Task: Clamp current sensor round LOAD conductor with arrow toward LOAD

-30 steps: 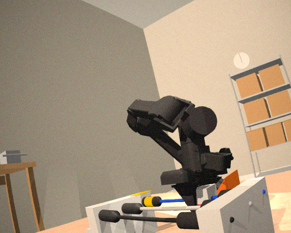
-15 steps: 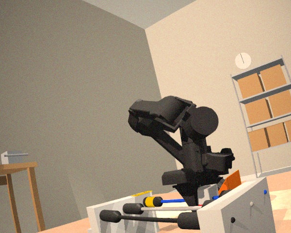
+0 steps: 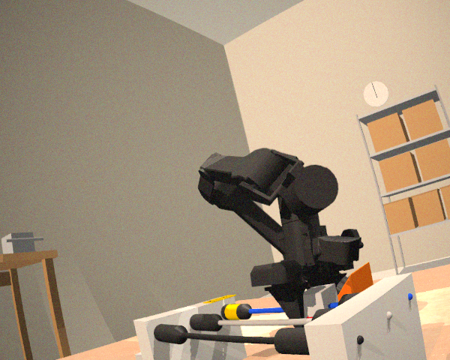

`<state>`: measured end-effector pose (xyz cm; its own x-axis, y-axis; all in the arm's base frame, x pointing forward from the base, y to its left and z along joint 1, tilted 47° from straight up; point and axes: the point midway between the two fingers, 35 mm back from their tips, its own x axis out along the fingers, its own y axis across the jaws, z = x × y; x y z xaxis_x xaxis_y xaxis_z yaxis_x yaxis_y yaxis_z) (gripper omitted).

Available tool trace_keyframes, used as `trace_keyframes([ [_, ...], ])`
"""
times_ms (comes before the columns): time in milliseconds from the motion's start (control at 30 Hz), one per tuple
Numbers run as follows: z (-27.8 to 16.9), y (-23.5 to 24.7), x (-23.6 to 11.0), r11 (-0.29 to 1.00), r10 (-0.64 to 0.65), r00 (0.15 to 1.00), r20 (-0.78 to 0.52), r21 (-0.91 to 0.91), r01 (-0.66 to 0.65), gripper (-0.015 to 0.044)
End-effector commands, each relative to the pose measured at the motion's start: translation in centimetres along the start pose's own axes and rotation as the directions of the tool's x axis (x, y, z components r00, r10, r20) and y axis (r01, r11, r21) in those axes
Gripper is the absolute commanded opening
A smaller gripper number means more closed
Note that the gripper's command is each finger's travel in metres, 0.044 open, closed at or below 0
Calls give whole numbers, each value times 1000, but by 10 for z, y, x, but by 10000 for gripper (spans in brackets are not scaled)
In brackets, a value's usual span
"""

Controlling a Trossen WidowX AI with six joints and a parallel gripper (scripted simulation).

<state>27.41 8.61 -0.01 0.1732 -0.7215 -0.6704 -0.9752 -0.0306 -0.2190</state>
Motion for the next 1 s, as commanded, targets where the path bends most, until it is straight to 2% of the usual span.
trace_keyframes([
  [0,0,0,0,1000,0,1000,0,0,0,401],
  [67,0,0,0,1000,0,1000,0,0,0,440],
  [367,0,0,-3,1000,-4,1000,0,0,4,440],
  [600,1,17,-107,990,-142,990,8,6,142,440],
  [967,0,18,-110,989,-147,989,8,7,147,440],
])
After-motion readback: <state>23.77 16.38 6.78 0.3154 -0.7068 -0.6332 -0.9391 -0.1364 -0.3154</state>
